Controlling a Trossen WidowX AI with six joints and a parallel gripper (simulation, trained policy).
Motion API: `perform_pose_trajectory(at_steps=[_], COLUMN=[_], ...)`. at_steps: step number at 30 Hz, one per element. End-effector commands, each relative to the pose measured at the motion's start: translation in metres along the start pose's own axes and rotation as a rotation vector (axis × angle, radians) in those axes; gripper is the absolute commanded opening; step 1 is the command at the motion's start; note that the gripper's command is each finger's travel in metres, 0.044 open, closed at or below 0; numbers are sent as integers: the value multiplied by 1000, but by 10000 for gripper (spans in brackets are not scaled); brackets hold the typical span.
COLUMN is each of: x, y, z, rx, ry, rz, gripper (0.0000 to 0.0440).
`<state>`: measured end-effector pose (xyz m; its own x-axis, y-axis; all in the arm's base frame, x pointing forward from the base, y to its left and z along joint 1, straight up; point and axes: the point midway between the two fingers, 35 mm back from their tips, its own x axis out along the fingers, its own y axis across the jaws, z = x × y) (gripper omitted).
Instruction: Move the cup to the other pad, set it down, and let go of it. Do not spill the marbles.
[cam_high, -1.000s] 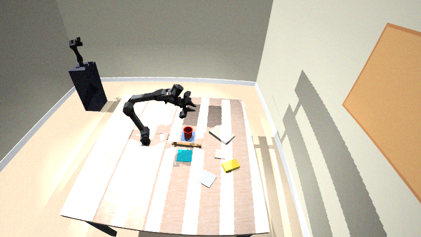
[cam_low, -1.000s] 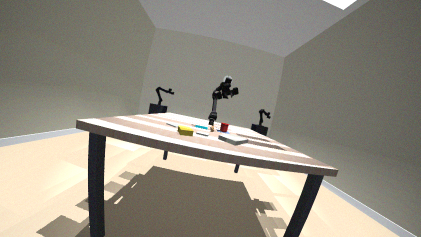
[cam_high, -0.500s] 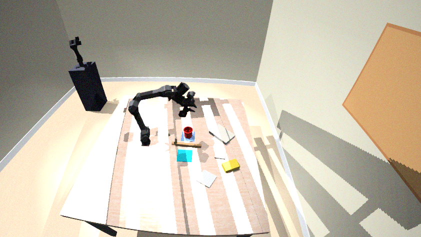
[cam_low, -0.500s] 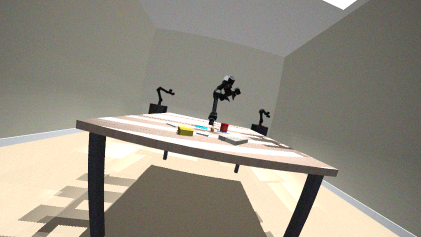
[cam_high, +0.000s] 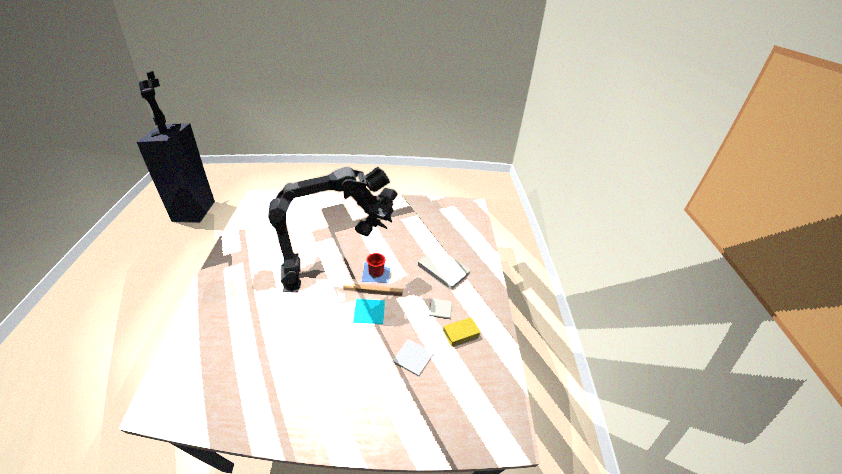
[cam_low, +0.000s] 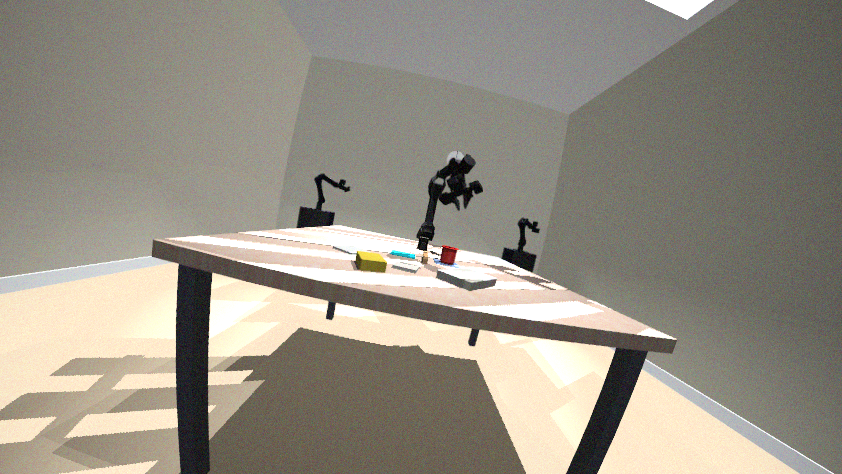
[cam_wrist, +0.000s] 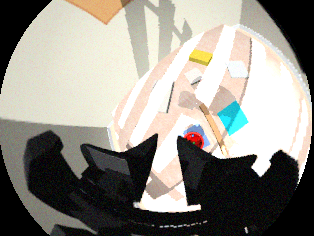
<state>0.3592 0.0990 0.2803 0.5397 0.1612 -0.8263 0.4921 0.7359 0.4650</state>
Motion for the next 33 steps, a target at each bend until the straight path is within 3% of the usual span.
perform_pose_trajectory(at_steps=[1,33], x=[6,69], y=[-3,-75], z=[-3,-42], rx=[35,117], ry=[34,264], rz=[-47,-525], gripper=[116,157])
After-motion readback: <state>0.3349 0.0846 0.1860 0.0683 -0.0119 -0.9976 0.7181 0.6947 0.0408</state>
